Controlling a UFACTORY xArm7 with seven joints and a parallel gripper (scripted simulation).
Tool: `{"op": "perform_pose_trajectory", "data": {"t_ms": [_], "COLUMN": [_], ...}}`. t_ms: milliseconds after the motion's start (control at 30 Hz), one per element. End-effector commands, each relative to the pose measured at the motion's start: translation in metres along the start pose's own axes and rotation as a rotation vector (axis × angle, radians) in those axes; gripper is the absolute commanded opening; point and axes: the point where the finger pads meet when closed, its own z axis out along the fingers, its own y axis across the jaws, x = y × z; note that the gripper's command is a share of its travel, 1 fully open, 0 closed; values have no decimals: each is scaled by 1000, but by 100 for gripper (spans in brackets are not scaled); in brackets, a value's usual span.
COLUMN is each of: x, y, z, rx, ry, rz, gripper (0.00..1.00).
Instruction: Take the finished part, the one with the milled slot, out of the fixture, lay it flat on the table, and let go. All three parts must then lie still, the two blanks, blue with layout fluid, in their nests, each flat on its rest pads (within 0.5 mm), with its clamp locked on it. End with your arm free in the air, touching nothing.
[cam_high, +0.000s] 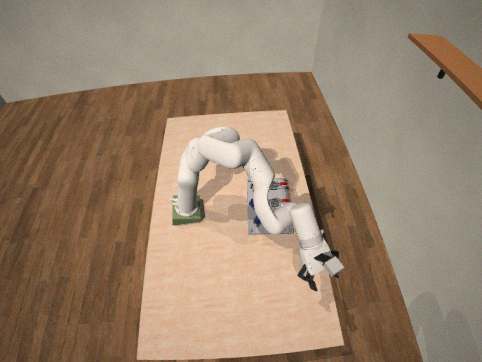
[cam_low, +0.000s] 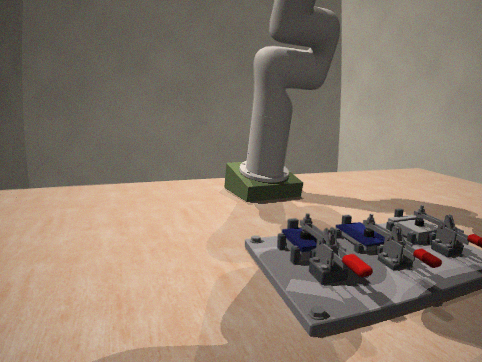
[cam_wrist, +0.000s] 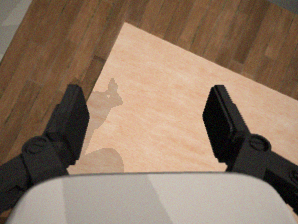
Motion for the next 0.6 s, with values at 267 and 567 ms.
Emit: {"op": "perform_pose_trajectory", "data": {"t_ms": [267,567], "x": [-3,-27], "y": [0,1], "z": [-13,-43], "rx": [-17,-28], "ry": [-21,-140], "rz": [28,124], "gripper": [100,100]}}
